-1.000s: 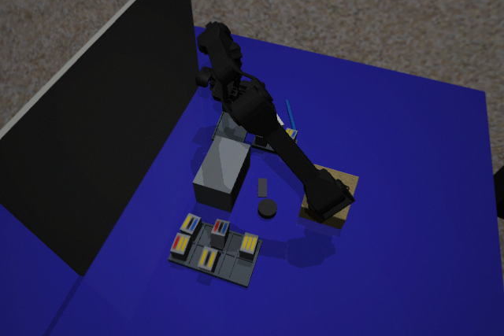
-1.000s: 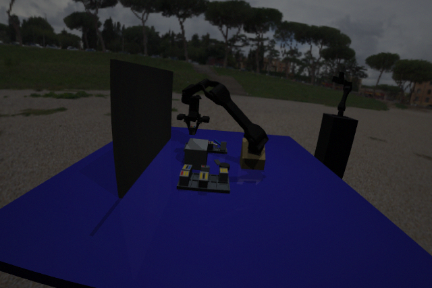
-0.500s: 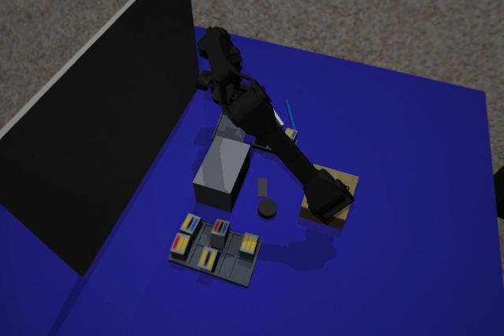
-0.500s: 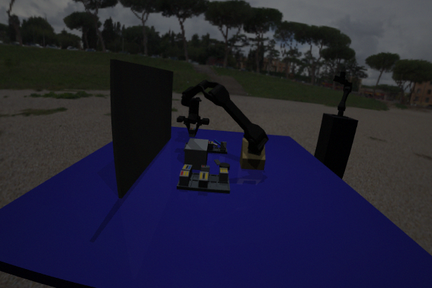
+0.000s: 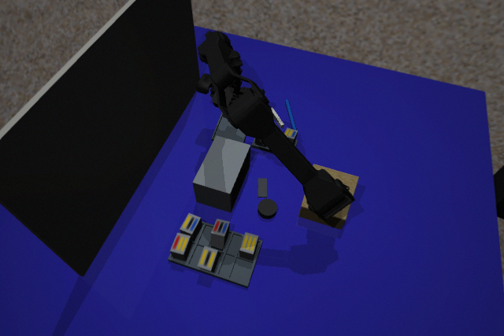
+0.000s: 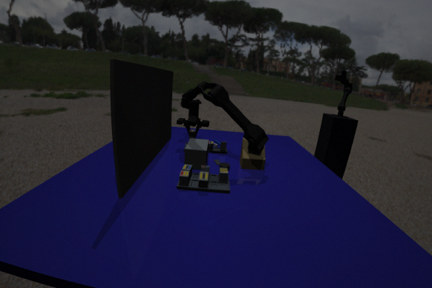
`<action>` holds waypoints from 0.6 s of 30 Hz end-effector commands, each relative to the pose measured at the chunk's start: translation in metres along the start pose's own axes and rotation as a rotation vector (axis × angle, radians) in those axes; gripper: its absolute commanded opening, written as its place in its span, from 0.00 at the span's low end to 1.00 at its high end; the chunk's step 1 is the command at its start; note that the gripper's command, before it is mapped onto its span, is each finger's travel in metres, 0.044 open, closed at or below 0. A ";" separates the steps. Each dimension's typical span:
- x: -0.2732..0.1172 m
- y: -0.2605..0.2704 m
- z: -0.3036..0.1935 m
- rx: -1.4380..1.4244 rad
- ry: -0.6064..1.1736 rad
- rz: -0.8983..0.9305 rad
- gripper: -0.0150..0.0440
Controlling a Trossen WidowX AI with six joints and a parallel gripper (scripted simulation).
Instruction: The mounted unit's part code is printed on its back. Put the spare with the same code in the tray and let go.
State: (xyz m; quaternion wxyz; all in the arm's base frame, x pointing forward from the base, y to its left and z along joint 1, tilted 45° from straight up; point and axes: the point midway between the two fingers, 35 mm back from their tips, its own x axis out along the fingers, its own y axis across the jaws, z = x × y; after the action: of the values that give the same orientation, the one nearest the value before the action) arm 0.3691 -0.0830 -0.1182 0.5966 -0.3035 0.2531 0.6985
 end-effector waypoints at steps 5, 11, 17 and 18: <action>0.009 0.001 0.001 0.004 -0.005 0.001 0.25; 0.014 0.001 0.001 0.004 -0.006 0.001 0.25; 0.019 0.002 0.002 0.004 -0.006 0.001 0.25; 0.020 0.002 0.002 0.004 -0.006 0.001 0.25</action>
State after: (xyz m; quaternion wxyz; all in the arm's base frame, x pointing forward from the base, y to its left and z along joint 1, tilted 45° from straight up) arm 0.3665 -0.0722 -0.1288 0.5968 -0.3032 0.2526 0.6986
